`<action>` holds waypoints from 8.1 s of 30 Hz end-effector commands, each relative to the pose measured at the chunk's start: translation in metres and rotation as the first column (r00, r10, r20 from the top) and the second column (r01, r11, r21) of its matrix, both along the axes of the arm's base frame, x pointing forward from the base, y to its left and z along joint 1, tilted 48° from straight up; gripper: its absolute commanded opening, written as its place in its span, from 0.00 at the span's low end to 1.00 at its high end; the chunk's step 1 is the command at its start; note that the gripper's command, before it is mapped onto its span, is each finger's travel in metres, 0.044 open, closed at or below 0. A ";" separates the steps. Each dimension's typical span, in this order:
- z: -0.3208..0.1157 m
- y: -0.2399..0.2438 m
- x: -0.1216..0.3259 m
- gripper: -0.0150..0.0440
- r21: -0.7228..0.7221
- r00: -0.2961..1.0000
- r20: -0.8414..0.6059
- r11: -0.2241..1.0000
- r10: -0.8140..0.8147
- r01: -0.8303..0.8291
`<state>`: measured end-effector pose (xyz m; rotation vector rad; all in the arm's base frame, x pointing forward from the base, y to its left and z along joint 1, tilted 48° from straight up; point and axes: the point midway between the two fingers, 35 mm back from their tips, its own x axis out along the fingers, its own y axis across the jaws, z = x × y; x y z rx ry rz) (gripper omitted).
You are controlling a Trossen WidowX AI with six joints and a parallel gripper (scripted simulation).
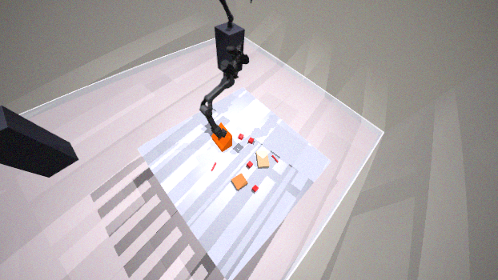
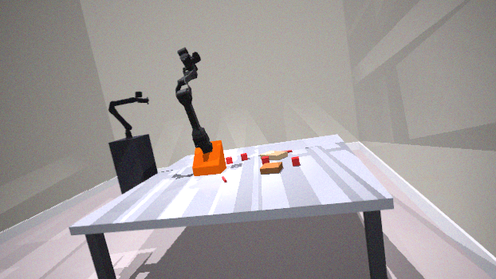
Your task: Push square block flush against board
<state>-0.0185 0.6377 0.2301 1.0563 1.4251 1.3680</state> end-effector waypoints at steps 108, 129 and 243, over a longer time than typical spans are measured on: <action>-0.313 -0.772 0.389 0.25 -0.605 0.887 0.422 -0.787 -0.185 0.124; -0.319 -0.765 0.377 0.25 -0.606 0.888 0.422 -0.786 -0.185 0.124; -0.336 -0.739 0.313 0.25 -0.607 0.889 0.419 -0.785 -0.186 0.122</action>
